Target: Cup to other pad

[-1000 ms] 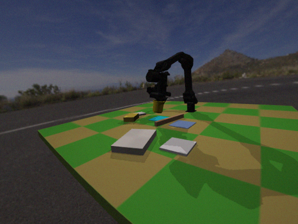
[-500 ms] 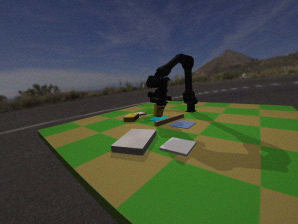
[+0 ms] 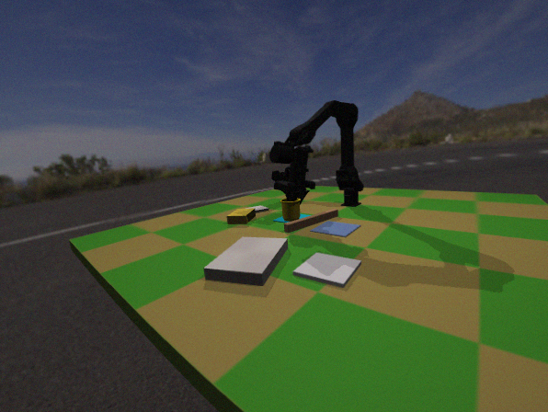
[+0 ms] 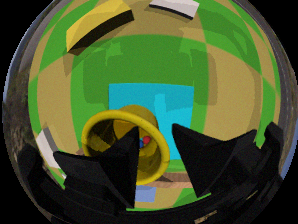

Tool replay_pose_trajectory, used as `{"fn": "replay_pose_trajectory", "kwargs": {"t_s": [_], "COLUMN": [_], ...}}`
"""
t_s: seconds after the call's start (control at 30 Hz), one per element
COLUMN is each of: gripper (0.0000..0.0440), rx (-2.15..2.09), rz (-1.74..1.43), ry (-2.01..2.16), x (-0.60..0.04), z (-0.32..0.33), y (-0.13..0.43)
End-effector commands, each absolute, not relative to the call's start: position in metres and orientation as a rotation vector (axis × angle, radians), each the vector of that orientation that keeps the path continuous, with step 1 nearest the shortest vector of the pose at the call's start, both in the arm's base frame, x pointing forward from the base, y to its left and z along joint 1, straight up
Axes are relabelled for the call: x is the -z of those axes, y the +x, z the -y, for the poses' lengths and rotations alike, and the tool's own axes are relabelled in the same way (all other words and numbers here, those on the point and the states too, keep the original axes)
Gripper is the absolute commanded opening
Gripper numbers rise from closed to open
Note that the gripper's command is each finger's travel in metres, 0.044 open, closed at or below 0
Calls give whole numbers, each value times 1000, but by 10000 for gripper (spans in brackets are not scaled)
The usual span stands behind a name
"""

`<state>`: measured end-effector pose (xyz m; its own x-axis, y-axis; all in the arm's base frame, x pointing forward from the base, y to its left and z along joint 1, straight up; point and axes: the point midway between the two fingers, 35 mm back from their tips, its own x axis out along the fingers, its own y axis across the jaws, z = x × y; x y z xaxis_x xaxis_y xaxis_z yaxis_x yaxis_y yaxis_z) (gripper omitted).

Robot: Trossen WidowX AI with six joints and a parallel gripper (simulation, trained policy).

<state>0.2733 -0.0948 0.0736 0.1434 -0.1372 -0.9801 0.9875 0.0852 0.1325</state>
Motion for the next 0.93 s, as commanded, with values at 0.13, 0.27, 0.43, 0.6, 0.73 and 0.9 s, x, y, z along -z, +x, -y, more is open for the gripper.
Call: {"fn": "replay_pose_trajectory", "kwargs": {"t_s": [0.13,0.27,0.43,0.6,0.73,0.9], "gripper": [187,200,226,251,271,349], "rx": [1084,1068,1052,1040,1029,1020], "rz": [-1002,-986,-962,-931,-899,-857], "ry": [1154,1171,1194,1218,1233,1250], "x": [-84,-90,-100,-114,-128,-146], "z": [94,94,95,96,99,104], "y": [271,268,265,261,259,257]}}
